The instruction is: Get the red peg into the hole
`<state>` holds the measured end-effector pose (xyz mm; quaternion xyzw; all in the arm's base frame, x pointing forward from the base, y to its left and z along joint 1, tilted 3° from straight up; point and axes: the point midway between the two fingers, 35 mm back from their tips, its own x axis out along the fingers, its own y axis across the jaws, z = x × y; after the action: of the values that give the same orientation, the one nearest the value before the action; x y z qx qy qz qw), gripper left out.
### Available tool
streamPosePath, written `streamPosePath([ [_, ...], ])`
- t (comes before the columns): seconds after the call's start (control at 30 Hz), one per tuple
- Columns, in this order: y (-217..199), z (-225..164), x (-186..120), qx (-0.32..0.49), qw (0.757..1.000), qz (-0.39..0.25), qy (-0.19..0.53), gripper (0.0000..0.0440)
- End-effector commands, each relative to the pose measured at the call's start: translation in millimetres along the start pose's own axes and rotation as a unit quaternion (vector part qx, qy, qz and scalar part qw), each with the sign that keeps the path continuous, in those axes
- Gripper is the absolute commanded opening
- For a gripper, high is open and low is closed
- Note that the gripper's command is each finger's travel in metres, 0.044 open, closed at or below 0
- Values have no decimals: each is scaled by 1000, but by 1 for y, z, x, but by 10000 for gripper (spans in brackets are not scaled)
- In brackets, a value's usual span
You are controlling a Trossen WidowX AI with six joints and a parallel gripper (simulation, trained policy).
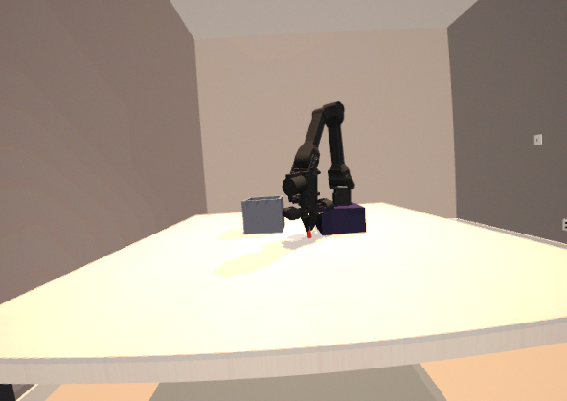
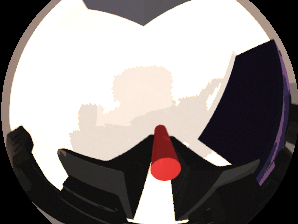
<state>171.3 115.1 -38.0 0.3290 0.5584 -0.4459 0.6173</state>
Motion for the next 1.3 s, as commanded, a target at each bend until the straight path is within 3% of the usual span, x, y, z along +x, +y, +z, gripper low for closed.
streamPosePath([
  [0.0,8,0,-2,-6,1000,12,3,0],
  [0.73,50,17,-67,34,993,102,40,0],
  [1.27,73,69,-128,52,986,154,25,0],
])
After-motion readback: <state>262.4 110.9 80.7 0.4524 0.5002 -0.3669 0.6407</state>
